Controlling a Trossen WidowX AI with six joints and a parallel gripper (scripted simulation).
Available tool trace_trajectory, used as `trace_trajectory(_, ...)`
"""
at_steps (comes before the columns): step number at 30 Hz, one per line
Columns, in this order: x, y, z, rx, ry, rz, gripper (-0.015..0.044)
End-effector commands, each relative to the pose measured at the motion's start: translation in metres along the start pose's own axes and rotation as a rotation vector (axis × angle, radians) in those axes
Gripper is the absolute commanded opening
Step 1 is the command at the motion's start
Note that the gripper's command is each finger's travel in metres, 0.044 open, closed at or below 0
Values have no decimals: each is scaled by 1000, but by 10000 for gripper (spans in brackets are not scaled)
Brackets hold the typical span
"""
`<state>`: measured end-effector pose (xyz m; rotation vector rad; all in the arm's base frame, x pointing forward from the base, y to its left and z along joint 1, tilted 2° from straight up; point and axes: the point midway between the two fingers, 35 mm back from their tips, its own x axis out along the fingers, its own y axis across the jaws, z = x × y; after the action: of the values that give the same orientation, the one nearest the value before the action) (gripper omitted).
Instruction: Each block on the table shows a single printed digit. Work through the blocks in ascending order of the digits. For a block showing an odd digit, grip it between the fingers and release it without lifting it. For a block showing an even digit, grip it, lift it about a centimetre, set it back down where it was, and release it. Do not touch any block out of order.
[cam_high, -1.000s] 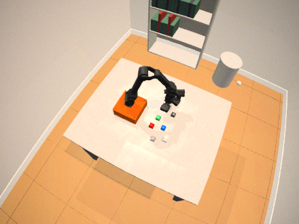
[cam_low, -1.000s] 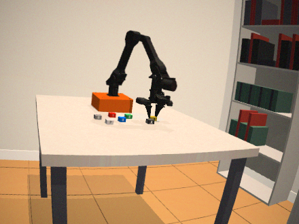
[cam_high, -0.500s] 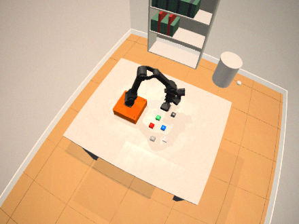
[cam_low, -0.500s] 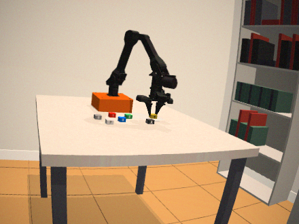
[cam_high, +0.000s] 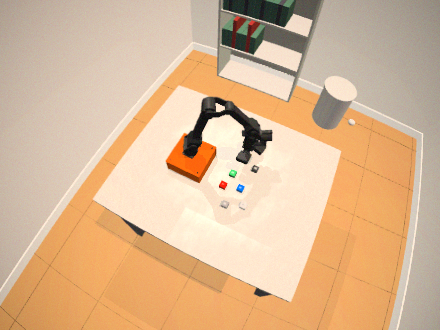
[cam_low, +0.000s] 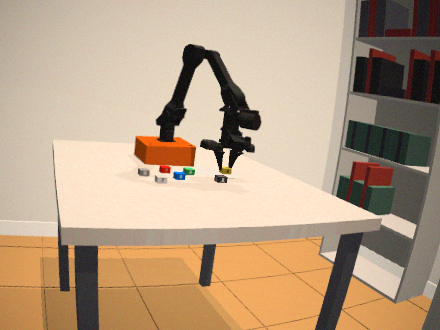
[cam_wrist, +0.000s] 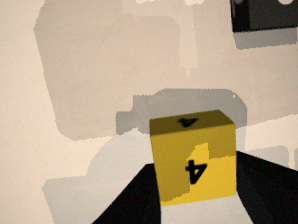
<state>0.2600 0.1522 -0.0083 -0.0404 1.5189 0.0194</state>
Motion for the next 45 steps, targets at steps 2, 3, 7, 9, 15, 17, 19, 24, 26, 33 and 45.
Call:
trace_trajectory(2,6,0,0,3,2,1,120)
trace_trajectory(3,8,0,0,3,2,1,120)
trace_trajectory(7,14,0,-1,3,2,1,120)
trace_trajectory(9,15,0,-1,3,2,1,120)
trace_trajectory(15,15,0,-1,3,2,1,120)
trace_trajectory(17,15,0,-1,3,2,1,120)
trace_trajectory(19,15,0,-1,3,2,1,146)
trace_trajectory(24,15,0,-1,3,2,1,278)
trace_trajectory(26,15,0,-1,3,2,1,330)
trace_trajectory(33,12,0,0,3,2,1,400)
trace_trajectory(45,-79,2,2,3,2,2,269)
